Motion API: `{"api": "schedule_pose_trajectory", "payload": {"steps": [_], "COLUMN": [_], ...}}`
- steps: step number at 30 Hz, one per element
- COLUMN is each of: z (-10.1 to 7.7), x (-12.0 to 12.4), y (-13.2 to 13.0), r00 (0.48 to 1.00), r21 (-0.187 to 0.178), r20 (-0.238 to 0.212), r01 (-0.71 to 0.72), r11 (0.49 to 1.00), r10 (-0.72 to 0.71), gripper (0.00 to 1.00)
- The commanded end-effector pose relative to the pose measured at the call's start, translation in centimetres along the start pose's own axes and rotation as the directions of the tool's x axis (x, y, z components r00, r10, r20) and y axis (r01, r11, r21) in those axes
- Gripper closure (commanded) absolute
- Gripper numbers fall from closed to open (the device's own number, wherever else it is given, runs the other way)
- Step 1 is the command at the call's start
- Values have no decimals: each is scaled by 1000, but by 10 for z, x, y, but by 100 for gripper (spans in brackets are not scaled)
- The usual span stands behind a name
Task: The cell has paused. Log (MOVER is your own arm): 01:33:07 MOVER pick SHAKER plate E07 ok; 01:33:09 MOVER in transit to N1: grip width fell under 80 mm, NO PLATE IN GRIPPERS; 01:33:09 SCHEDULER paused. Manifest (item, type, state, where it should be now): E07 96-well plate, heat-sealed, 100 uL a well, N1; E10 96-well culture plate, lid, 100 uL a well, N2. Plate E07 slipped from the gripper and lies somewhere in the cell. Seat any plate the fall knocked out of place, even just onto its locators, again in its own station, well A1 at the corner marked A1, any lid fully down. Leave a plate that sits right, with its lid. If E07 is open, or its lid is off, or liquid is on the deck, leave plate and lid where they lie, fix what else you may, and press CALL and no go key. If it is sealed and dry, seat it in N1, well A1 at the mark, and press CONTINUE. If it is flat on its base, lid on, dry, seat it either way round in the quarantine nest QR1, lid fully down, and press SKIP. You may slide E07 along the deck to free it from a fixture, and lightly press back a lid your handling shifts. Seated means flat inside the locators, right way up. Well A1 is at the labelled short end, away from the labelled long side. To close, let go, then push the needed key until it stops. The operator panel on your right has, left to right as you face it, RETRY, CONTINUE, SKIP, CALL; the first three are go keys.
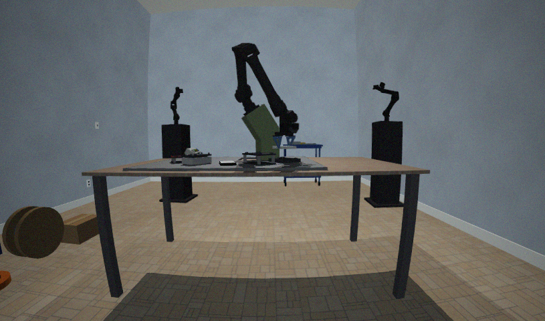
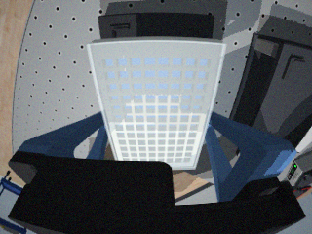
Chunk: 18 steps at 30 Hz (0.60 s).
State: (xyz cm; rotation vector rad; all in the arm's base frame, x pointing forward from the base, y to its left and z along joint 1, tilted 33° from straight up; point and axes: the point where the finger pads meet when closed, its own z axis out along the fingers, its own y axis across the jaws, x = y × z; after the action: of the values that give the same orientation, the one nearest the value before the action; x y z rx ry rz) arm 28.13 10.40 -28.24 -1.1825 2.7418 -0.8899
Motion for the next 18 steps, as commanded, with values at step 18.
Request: {"api": "schedule_pose_trajectory", "payload": {"steps": [18], "z": [20], "x": [-4], "y": [-3], "r00": [1000], "r21": [3], "r20": [11], "r01": [1], "r11": [1000], "r10": [-1], "gripper": [100]}}
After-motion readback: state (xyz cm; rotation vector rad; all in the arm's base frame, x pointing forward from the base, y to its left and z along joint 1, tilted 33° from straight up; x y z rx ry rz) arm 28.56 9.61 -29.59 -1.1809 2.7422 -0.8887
